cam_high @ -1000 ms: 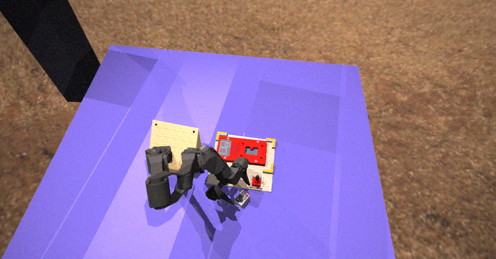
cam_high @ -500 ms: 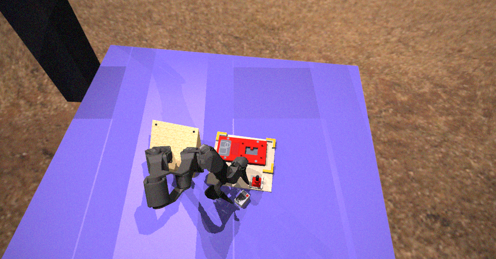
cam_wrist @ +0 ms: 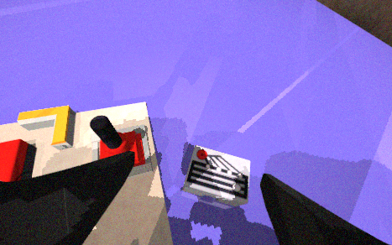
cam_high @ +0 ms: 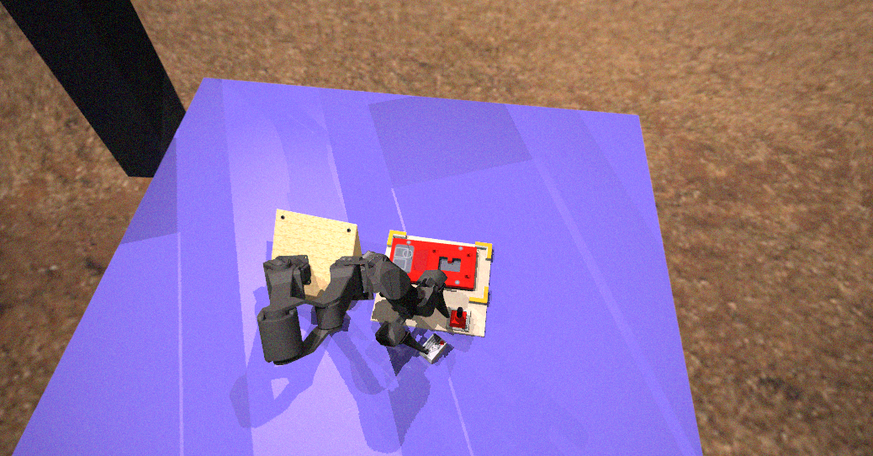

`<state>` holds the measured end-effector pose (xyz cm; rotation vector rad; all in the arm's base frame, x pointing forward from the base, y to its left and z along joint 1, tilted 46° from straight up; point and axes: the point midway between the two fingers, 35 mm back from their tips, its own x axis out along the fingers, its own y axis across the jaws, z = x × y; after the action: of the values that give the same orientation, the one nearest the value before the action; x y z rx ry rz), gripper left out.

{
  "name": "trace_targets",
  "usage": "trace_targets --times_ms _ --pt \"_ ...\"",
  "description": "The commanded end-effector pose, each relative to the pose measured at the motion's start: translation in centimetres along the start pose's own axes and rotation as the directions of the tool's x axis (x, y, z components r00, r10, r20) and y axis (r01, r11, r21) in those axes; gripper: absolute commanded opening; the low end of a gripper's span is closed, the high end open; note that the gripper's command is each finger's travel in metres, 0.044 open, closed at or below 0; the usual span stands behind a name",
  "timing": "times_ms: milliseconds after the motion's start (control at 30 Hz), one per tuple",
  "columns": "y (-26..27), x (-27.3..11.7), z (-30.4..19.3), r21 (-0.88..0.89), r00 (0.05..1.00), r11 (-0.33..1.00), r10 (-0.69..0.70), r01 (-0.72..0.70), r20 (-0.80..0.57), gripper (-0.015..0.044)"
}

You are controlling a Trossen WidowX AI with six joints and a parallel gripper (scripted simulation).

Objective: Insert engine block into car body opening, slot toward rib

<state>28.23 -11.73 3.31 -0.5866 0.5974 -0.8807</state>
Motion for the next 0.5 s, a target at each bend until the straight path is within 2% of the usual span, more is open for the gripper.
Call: trace_targets --times_ms 0,467 --pt "1.2 0.4 0.7 -0.064 0.999 0.997 0.034 -0.034 -0.015 0.044" --pt "5.2 2.4 1.9 -0.44 0.964 0.869 0.137 -0.227 -0.227 0.044"
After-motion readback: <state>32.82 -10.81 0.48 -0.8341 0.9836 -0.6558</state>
